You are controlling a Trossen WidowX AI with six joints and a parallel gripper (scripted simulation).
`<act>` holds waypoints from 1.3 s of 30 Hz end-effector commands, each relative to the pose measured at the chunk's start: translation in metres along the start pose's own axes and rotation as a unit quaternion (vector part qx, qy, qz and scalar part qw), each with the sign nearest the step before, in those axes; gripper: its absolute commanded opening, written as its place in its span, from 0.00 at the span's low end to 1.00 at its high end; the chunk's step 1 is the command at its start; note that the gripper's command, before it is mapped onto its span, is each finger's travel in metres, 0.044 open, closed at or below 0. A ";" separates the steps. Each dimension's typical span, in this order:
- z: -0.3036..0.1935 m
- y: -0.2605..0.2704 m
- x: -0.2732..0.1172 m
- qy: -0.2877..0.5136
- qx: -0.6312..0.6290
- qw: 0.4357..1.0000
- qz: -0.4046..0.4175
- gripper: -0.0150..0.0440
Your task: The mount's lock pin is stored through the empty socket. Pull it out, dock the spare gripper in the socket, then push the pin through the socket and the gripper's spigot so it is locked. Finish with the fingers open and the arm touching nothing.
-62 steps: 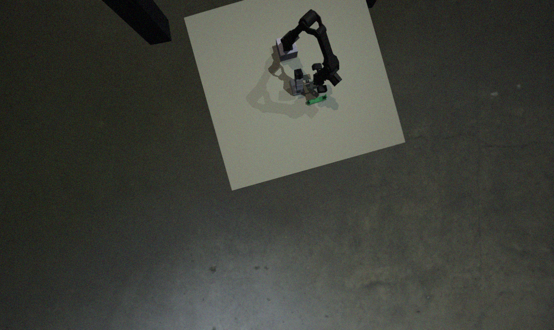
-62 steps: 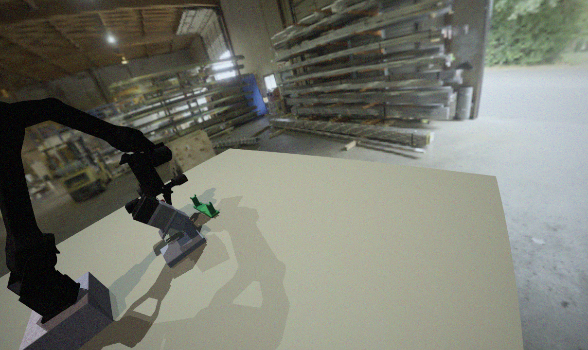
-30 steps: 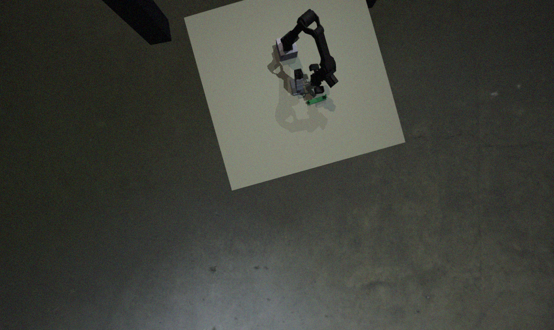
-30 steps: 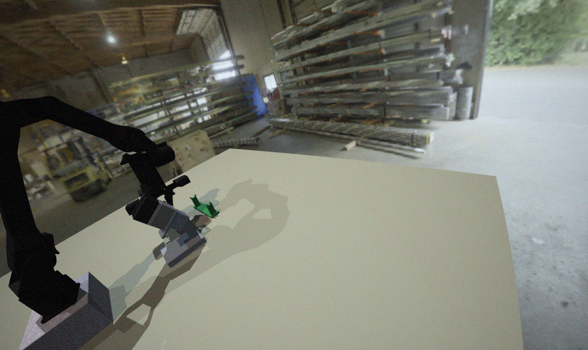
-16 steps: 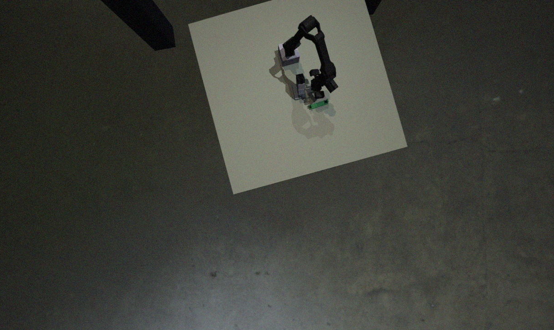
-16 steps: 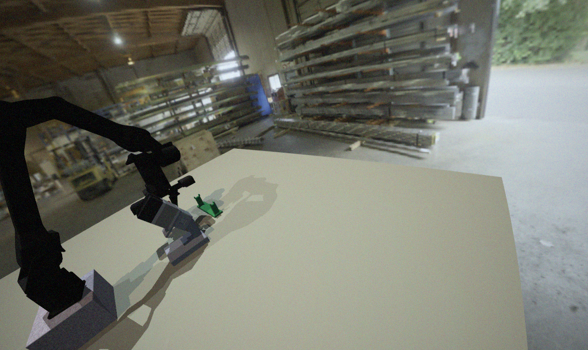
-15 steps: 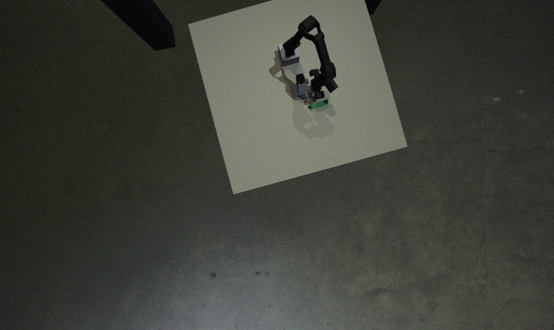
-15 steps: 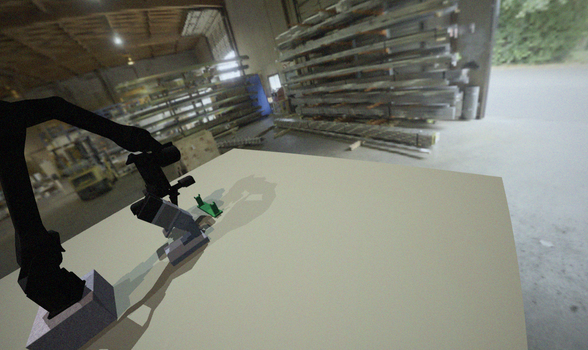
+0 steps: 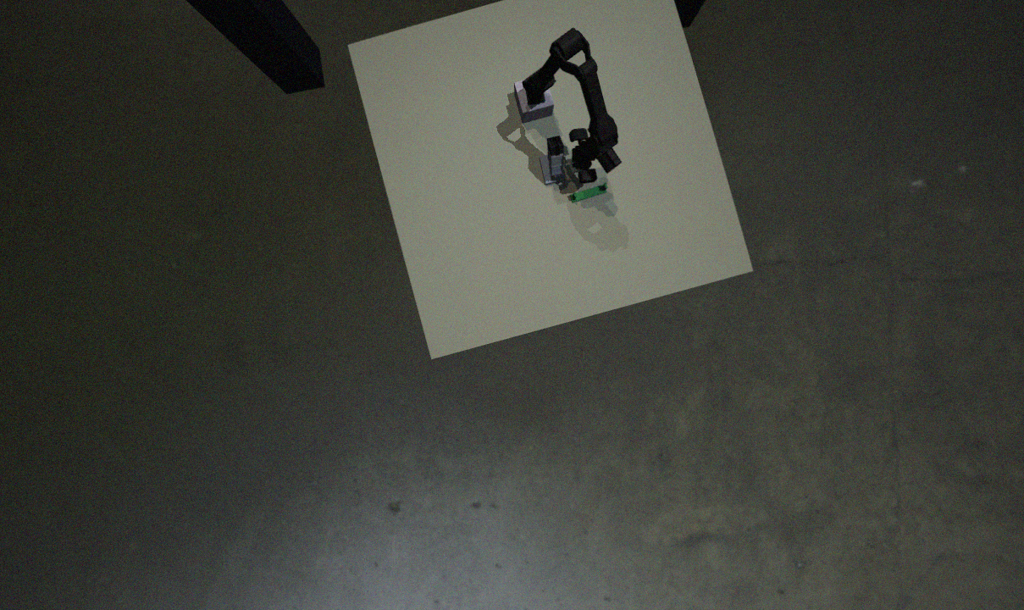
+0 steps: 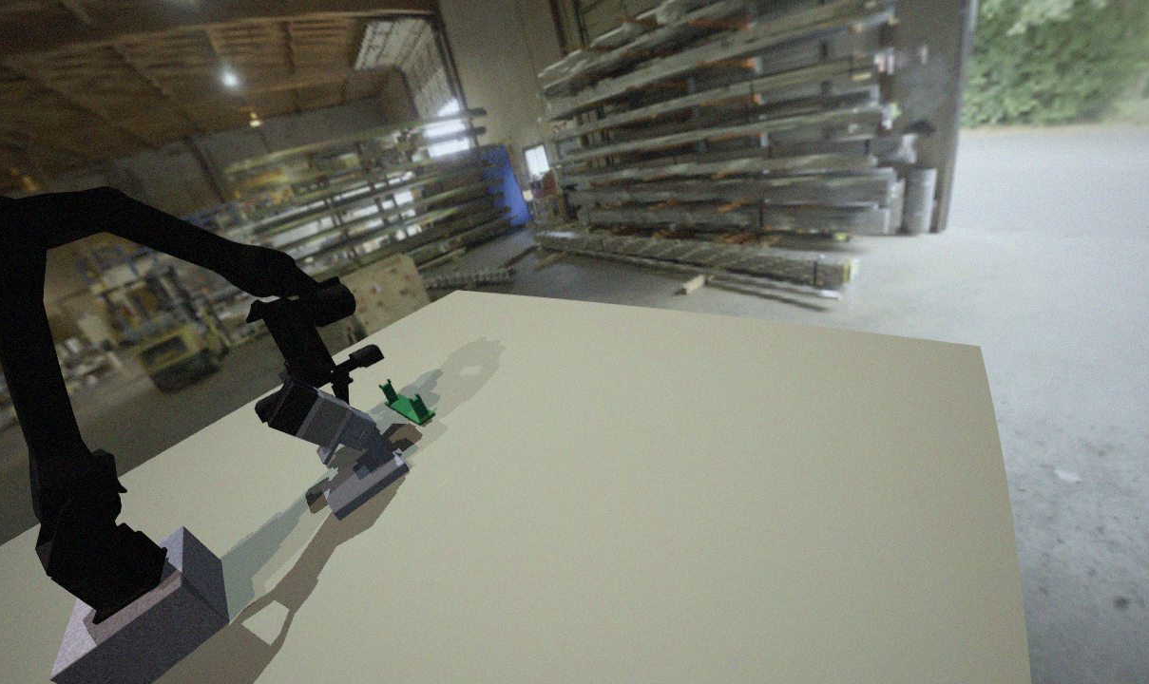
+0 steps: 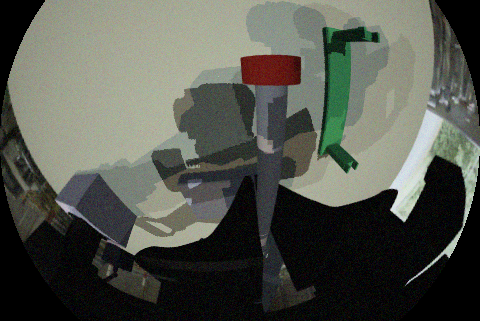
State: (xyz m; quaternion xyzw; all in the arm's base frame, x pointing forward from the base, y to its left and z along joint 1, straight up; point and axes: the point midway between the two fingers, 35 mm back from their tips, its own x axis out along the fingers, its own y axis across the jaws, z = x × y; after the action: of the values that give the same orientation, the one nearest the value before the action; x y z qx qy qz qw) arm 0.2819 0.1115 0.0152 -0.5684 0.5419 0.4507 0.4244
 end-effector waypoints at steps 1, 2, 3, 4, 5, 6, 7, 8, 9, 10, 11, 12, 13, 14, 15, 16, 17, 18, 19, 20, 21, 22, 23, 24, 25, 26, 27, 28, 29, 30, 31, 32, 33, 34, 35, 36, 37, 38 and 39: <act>-0.003 0.000 0.000 -0.001 -0.001 1.000 -0.001 0.25; -0.004 0.000 0.000 -0.001 -0.001 1.000 -0.001 0.25; -0.005 0.000 0.000 -0.001 -0.001 1.000 0.000 0.25; -0.005 0.000 0.000 -0.001 -0.001 1.000 0.000 0.25; -0.006 0.000 0.000 -0.001 -0.001 1.000 0.000 0.25; -0.007 0.000 0.000 -0.001 -0.001 1.000 0.000 0.25; -0.007 0.001 0.001 -0.001 -0.001 1.000 0.001 0.25; -0.008 0.001 0.001 -0.001 -0.001 1.000 0.001 0.25; -0.009 0.002 0.001 -0.001 -0.002 1.000 0.001 0.25; -0.009 0.002 0.001 -0.001 -0.002 1.000 0.001 0.25; -0.009 0.002 0.001 -0.001 -0.002 1.000 0.001 0.25; -0.010 0.002 0.001 -0.001 -0.002 1.000 0.001 0.25; -0.011 0.002 0.002 -0.001 -0.002 1.000 0.002 0.25; -0.011 0.002 0.002 -0.001 -0.002 1.000 0.002 0.25; -0.012 0.001 0.002 -0.001 -0.002 1.000 0.002 0.25; -0.013 0.001 0.002 -0.001 -0.002 1.000 0.002 0.25; -0.014 0.001 0.002 -0.001 -0.002 1.000 0.003 0.25; -0.014 0.001 0.002 -0.001 -0.002 1.000 0.003 0.25; -0.014 0.001 0.002 -0.001 -0.002 1.000 0.003 0.25; -0.015 0.001 0.003 -0.001 -0.002 1.000 0.003 0.25; -0.016 0.001 0.003 -0.001 -0.002 1.000 0.003 0.25; -0.016 0.001 0.003 -0.001 -0.002 1.000 0.004 0.25; -0.017 0.001 0.003 -0.002 -0.002 1.000 0.004 0.25; -0.018 0.001 0.004 -0.002 -0.002 1.000 0.004 0.25; -0.019 0.001 0.004 -0.002 -0.002 1.000 0.005 0.25; -0.019 0.001 0.004 -0.002 -0.002 1.000 0.005 0.25; -0.019 0.001 0.004 -0.002 -0.003 1.000 0.005 0.25; -0.020 0.001 0.004 -0.002 -0.003 1.000 0.005 0.25; -0.021 0.001 0.004 -0.002 -0.003 1.000 0.005 0.25; -0.021 0.001 0.004 -0.002 -0.003 1.000 0.006 0.25; -0.022 0.001 0.005 -0.002 -0.003 1.000 0.006 0.25; -0.023 0.001 0.005 -0.002 -0.003 1.000 0.006 0.25; -0.024 0.001 0.005 -0.002 -0.003 1.000 0.006 0.25; -0.024 0.001 0.005 -0.002 -0.003 1.000 0.007 0.25; -0.024 0.001 0.005 -0.002 -0.003 1.000 0.007 0.25; -0.025 0.000 0.005 -0.002 -0.003 1.000 0.007 0.25; -0.026 0.000 0.006 -0.002 -0.003 1.000 0.007 0.25; -0.026 0.000 0.006 -0.002 -0.003 1.000 0.007 0.25; -0.027 0.000 0.006 -0.002 -0.003 1.000 0.008 0.25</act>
State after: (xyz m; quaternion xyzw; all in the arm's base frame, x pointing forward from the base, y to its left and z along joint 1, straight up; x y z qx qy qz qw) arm 0.2826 0.0864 0.0147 -0.5642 0.5458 0.4562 0.4192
